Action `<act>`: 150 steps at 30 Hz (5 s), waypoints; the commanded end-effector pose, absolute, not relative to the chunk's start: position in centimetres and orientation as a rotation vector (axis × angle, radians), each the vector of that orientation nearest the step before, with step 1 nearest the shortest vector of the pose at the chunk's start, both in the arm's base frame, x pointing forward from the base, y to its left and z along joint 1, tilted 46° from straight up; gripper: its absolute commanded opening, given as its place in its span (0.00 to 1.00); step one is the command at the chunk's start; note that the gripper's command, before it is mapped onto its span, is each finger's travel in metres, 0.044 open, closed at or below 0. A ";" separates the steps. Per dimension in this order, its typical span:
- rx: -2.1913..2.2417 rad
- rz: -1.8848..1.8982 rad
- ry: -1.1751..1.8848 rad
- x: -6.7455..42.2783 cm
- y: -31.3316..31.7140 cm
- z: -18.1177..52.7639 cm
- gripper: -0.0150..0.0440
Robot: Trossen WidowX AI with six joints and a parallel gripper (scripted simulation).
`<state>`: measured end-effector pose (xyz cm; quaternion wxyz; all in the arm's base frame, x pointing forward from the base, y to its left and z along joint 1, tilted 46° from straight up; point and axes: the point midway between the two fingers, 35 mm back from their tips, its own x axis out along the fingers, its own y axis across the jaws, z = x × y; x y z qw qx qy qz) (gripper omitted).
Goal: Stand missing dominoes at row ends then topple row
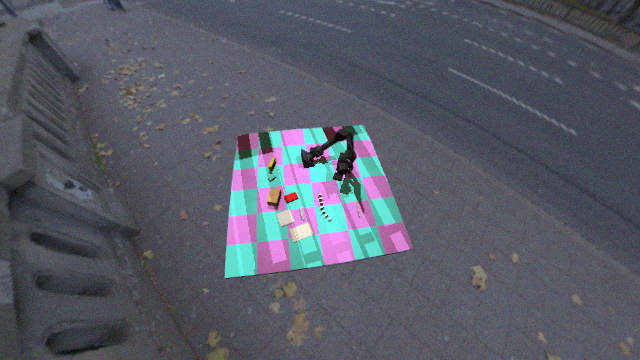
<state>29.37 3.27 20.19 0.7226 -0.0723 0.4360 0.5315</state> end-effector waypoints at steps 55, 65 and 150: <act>0.721 0.525 1.508 31.5 2.1 0.6 0.44; 0.721 0.525 1.508 31.5 2.1 0.6 0.66; -0.515 1.417 0.690 27.3 -2.4 5.5 0.25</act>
